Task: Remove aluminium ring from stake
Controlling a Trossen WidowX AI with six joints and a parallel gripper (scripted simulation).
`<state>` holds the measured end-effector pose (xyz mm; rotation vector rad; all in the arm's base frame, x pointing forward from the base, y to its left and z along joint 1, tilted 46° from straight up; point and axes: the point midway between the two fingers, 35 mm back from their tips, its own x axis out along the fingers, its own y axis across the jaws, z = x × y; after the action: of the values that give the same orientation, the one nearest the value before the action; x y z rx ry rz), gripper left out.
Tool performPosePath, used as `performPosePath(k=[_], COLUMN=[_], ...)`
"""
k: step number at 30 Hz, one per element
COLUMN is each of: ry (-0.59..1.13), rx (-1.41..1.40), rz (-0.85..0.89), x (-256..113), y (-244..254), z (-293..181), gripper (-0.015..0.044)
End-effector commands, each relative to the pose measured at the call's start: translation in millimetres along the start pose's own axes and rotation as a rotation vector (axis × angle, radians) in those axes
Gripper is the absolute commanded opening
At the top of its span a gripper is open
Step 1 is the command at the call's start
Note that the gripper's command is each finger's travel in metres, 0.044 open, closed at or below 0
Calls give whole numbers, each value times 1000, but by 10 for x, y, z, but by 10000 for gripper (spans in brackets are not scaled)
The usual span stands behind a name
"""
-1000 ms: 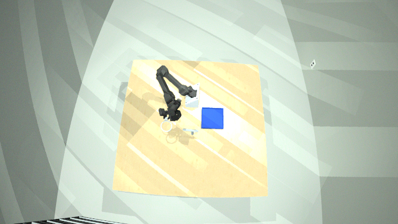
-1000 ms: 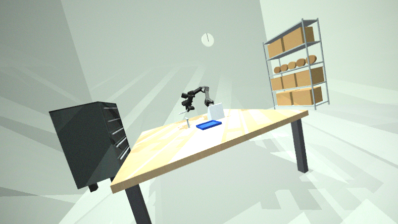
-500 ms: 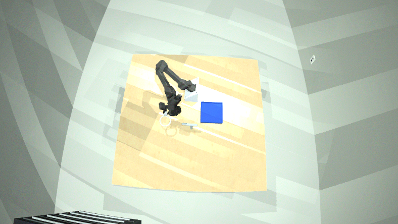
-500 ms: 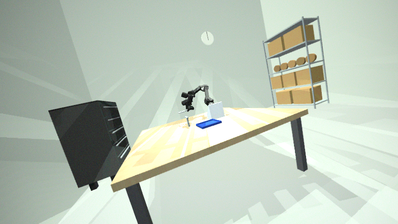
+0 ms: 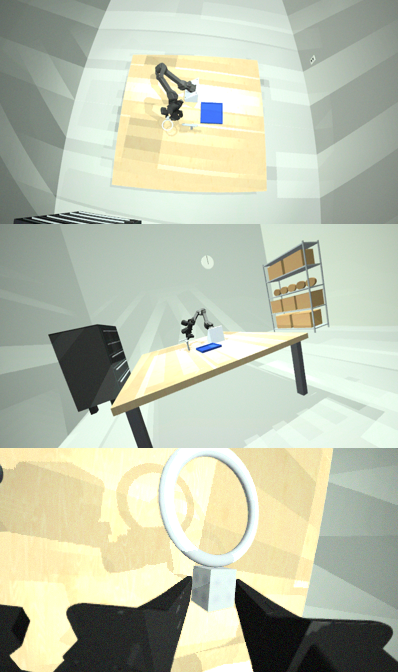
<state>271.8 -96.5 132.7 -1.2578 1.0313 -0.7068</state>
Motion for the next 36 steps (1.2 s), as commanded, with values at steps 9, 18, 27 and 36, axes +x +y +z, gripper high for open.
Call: performPosePath(k=[9,18,27,36], ry=[-11,-19,-26,-19], rx=[-2,-3,-11,-11], rz=[12,-4,-37,-62], x=[297,479,622,679], y=[209,293,327,311], z=[-35,-130,-271,-371], gripper=[0,0,0,26])
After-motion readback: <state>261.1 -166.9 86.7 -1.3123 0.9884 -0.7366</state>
